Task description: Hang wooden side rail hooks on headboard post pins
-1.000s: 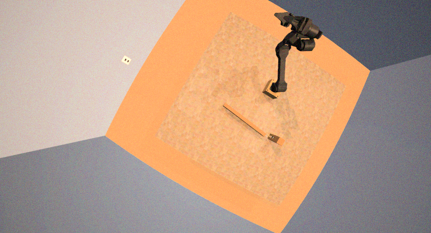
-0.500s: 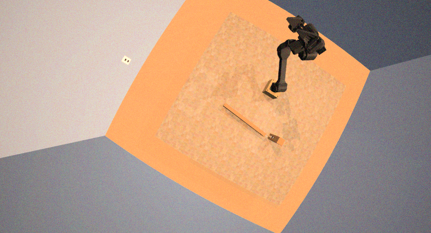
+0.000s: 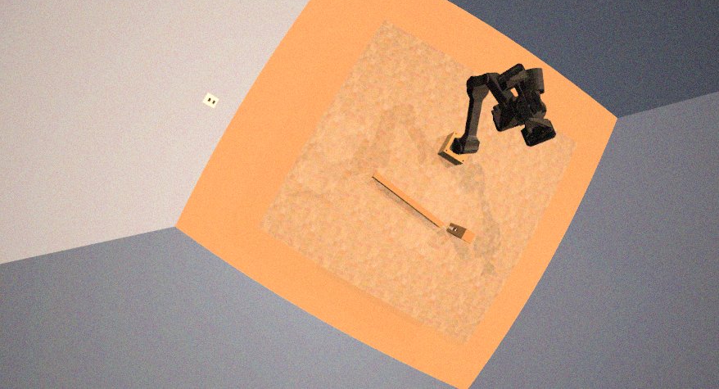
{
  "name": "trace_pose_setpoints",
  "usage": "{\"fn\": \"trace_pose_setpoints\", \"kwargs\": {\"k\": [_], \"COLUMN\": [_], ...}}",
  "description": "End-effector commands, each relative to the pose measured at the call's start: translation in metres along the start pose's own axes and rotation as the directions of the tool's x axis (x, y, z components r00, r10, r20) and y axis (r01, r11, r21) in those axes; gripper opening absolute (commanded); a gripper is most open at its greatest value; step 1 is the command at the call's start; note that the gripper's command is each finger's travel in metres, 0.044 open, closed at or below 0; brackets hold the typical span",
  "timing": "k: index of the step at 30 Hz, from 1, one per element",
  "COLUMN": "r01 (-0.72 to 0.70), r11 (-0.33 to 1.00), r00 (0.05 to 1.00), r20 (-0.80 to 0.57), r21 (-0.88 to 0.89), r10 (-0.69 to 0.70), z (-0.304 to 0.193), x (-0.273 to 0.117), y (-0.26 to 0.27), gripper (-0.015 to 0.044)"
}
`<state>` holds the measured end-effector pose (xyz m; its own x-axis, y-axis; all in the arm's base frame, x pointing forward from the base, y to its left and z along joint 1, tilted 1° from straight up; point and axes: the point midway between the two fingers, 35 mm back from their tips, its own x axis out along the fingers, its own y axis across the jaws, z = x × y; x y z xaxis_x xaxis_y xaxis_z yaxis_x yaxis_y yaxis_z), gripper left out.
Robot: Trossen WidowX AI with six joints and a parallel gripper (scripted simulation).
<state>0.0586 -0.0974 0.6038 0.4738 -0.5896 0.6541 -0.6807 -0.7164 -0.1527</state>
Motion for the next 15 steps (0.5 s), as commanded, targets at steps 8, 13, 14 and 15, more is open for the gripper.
{"fn": "trace_pose_setpoints", "kwargs": {"k": [8, 13, 14, 15], "r01": [0.273, 0.402, 0.427, 0.452], "r11": [0.958, 0.909, 0.897, 0.884], "r00": [0.962, 0.916, 0.904, 0.892], "r20": [0.002, 0.034, 0.043, 0.053], "r21": [-0.088, -0.112, -0.116, -0.118], "r10": [-0.274, -0.4, -0.425, -0.449], "z": [0.033, 0.056, 0.061, 0.066], "x": [-0.013, -0.026, -0.029, -0.032], "y": [-0.105, -0.149, -0.158, -0.166], "gripper": [0.044, 0.044, 0.044, 0.044]}}
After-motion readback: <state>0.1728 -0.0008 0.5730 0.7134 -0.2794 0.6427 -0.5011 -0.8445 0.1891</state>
